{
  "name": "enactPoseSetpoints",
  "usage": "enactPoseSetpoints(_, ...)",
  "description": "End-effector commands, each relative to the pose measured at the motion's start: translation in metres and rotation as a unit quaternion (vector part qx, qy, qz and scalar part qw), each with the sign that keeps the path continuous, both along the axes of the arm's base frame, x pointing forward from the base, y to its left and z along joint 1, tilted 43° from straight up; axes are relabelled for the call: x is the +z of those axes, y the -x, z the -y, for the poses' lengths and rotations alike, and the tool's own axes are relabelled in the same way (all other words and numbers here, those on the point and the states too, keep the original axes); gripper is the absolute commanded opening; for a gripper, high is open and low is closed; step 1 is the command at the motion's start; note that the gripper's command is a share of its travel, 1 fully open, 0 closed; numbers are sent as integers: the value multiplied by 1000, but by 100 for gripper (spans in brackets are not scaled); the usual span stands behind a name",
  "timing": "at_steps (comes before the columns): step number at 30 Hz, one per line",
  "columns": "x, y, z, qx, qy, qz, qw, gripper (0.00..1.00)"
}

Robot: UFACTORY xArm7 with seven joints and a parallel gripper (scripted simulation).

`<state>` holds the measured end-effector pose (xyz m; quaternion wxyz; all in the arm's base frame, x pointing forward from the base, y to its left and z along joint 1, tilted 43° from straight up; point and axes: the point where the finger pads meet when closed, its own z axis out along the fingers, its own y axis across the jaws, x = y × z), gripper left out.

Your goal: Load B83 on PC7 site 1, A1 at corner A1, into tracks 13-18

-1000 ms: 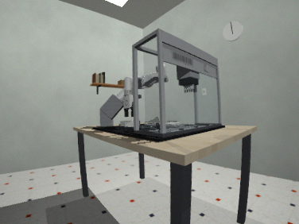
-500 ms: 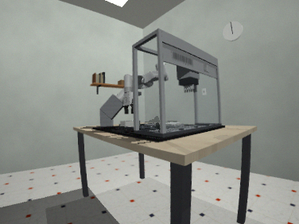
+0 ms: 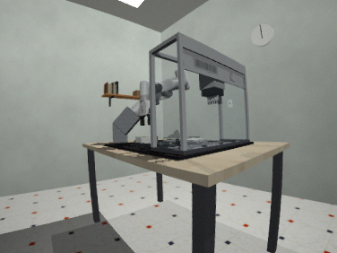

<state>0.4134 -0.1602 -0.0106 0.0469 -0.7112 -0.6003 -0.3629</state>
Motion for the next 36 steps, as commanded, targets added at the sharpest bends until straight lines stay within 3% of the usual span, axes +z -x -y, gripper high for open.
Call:
enactPoseSetpoints(1, 8, 4, 7, -2, 1, 1, 1000, 100)
enactPoseSetpoints(19, 27, 16, 20, -2, 1, 1, 1000, 100)
enactPoseSetpoints(34, 27, 16, 20, -2, 1, 1, 1000, 100)
enactPoseSetpoints(36, 31, 9, 15, 0, 3, 3, 1000, 100)
